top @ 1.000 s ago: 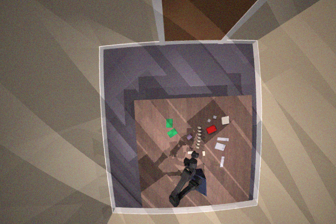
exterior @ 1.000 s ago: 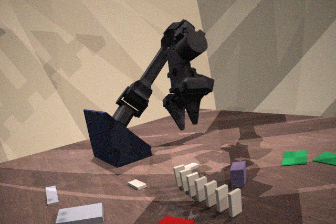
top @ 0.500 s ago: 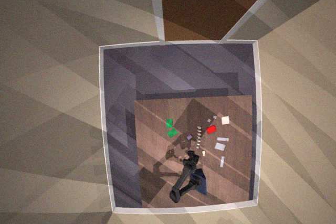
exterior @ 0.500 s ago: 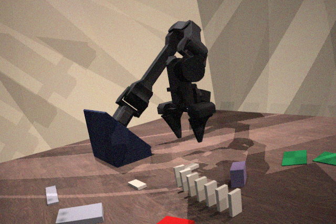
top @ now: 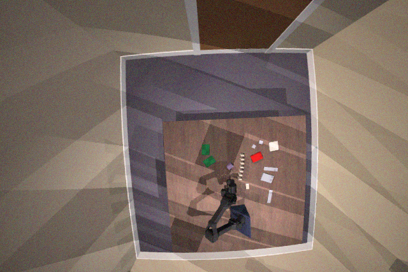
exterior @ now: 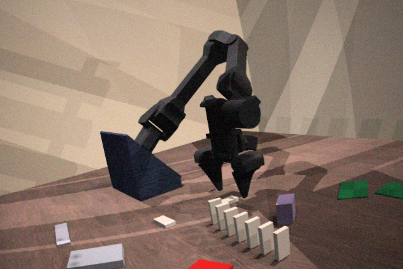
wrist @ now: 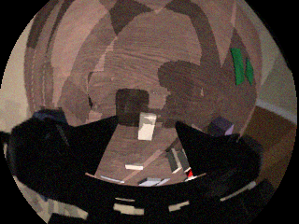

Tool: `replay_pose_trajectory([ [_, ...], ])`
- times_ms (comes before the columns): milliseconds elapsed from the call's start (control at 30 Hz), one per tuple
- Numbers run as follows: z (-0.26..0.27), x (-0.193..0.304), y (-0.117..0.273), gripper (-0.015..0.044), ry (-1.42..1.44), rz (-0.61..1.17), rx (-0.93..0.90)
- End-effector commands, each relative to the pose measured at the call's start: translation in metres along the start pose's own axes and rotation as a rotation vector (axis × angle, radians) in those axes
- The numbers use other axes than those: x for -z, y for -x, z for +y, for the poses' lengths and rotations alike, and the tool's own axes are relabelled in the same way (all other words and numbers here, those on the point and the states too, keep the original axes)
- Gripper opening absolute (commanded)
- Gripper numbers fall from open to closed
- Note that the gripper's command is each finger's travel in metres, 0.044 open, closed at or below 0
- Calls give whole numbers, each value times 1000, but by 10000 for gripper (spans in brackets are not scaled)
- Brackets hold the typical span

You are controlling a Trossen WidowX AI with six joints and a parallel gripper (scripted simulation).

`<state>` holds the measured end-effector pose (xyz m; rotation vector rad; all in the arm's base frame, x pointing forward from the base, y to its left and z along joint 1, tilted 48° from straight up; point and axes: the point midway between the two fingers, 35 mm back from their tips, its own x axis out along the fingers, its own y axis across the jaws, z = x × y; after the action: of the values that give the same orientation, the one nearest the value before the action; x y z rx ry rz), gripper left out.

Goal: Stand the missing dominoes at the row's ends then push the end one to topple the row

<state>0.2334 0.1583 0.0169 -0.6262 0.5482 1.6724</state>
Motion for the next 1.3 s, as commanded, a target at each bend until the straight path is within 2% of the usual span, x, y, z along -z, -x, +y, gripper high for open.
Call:
replay_pose_trajectory([
  [0, 1, 0, -7, 440, -7, -5, -3],
  [433, 0, -1, -17, 440, -7, -6, -3],
  [867, 0, -1, -17, 107, -7, -6, -3],
  [1167, 0, -1, -17, 107, -7, -6, -3],
  [1267, 0, -2, 0, 107, -7, -5, -2],
])
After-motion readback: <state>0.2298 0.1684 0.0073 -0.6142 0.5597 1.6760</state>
